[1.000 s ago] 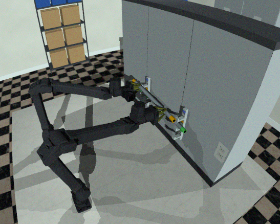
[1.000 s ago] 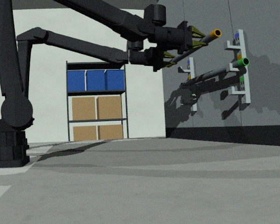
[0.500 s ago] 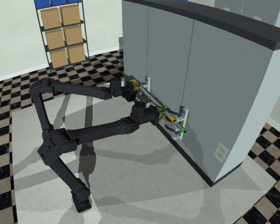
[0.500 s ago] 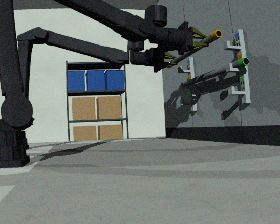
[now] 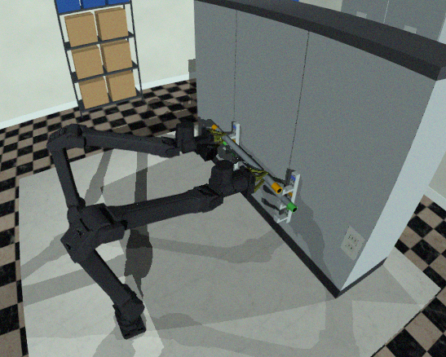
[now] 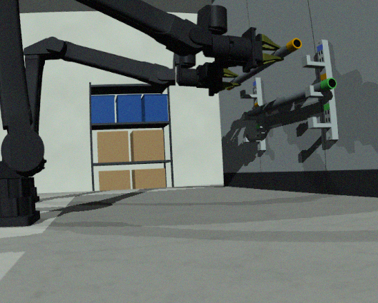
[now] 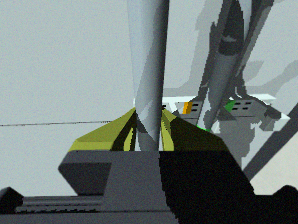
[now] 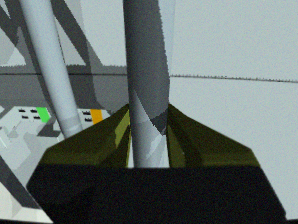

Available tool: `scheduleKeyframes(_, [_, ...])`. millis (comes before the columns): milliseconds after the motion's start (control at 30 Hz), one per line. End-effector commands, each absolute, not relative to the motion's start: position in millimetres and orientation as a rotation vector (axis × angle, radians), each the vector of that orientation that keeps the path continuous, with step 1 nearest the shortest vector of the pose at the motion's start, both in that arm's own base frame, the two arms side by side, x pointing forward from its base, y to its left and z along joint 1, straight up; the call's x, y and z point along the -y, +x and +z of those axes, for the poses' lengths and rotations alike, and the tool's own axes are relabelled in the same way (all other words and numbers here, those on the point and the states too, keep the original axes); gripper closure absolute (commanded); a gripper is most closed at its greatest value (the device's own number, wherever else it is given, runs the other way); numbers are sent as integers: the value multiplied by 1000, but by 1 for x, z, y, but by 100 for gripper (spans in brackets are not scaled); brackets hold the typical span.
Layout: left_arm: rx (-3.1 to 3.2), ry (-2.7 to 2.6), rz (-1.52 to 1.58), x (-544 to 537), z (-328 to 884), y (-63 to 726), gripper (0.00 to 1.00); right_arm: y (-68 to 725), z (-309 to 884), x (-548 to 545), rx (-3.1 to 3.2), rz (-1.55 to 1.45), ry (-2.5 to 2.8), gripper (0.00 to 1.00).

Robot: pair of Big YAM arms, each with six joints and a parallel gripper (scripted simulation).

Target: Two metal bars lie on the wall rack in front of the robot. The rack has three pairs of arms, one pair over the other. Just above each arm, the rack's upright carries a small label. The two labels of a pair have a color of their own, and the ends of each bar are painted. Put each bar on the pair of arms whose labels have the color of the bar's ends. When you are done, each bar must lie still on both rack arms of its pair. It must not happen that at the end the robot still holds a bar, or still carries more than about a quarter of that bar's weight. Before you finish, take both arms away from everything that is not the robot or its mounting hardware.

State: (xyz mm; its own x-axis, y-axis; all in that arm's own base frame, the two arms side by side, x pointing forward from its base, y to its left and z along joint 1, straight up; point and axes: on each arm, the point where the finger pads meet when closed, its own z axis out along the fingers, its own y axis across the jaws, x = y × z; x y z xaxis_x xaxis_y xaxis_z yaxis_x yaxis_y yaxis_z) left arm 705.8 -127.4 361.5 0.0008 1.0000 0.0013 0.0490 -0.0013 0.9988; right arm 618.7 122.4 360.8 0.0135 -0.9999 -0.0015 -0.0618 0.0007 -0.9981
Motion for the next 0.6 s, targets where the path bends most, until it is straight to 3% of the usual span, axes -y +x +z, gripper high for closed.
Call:
scheduleKeyframes(0, [-1203,1179,1218,122,408,721,100,635,417,-120,-1189,-1201,-1163,100])
scheduleKeyframes(567, [-1203,1180,1218,123,406,725,100,641,415,-120,-1189,-1201,-1163,100])
